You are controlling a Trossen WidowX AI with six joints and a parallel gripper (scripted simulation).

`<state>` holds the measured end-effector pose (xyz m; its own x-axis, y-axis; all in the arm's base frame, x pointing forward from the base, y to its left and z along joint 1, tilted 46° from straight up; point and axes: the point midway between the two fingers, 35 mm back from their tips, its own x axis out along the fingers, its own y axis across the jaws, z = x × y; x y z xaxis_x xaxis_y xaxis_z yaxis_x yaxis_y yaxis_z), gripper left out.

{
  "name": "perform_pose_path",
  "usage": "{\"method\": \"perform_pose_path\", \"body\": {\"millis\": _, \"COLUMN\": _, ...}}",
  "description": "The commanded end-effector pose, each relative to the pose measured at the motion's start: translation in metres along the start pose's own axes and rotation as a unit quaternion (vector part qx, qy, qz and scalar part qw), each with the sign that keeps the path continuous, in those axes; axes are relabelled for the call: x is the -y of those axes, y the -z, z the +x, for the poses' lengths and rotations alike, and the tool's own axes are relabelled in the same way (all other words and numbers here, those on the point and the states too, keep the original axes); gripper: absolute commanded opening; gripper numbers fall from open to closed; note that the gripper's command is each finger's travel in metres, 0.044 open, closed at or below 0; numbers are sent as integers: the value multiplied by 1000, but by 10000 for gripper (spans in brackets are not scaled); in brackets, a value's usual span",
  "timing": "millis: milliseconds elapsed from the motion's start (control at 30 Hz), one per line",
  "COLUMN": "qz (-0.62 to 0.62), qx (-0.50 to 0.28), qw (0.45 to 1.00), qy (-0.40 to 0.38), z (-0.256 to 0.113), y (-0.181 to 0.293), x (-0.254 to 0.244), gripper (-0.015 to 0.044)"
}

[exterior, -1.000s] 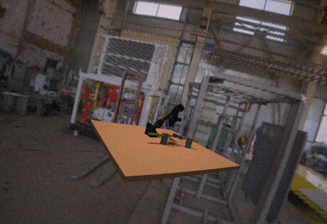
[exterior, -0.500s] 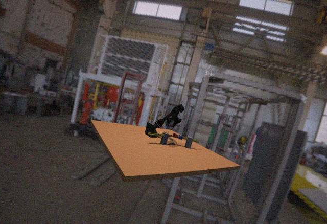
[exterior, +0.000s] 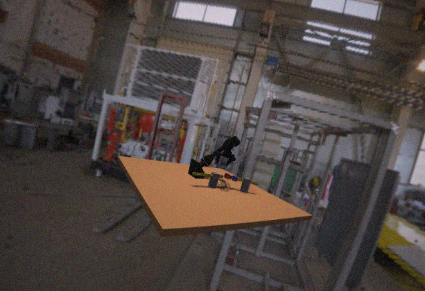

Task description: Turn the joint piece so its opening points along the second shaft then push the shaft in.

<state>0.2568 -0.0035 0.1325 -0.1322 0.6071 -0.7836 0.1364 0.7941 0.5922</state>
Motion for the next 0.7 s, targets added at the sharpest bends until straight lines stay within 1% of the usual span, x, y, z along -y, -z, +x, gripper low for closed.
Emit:
{"method": "perform_pose_path", "body": {"millis": 0, "qz": 61, "qx": 0, "qw": 998, "qy": 4, "z": 1, "y": 1, "x": 0, "gripper": 440}}
{"method": "perform_pose_path", "body": {"millis": 333, "qz": 202, "qx": 1, "qw": 979, "qy": 9, "z": 4, "y": 1, "x": -1, "gripper": 440}}
{"method": "perform_pose_path", "body": {"millis": 667, "qz": 338, "qx": 4, "qw": 941, "qy": 14, "z": 6, "y": 1, "x": -1, "gripper": 440}}
